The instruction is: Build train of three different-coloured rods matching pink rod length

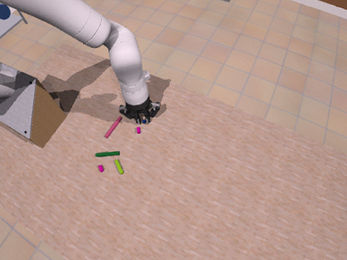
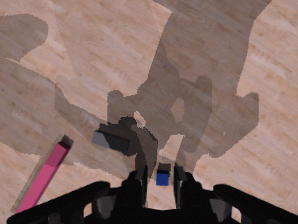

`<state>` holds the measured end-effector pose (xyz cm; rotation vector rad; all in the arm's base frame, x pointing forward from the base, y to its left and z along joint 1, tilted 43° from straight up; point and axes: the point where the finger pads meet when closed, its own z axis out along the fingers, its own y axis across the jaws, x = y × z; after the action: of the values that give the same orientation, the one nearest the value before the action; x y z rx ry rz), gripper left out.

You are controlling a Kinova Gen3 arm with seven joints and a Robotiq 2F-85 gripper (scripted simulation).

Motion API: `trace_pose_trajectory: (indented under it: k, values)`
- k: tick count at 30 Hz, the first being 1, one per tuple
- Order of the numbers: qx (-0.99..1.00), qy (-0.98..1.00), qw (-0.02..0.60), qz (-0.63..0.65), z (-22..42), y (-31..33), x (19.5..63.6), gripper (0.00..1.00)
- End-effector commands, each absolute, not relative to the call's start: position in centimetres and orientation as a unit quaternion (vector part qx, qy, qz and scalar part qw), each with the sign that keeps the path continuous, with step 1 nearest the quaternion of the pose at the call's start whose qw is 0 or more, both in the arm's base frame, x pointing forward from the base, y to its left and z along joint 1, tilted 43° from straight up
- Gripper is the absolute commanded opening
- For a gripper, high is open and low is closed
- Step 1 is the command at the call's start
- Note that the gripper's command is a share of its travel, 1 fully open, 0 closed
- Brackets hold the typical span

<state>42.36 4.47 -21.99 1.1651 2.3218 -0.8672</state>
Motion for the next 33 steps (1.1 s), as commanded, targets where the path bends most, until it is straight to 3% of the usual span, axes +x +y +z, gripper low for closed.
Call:
trace_pose_trajectory:
  k: [1,4,5,33]
  values:
    - [0.423,0.829,0.204,-0.304,-22.09,4.59,42.80,0.24]
    - [0.423,0.829,0.204,-0.304,-22.09,4.59,42.80,0.24]
    - [0.423,0.829,0.204,-0.304,-22.09,4.59,42.80,0.05]
    - [0.423,0.829,0.204,-0.304,-22.09,4.59,42.80,0.05]
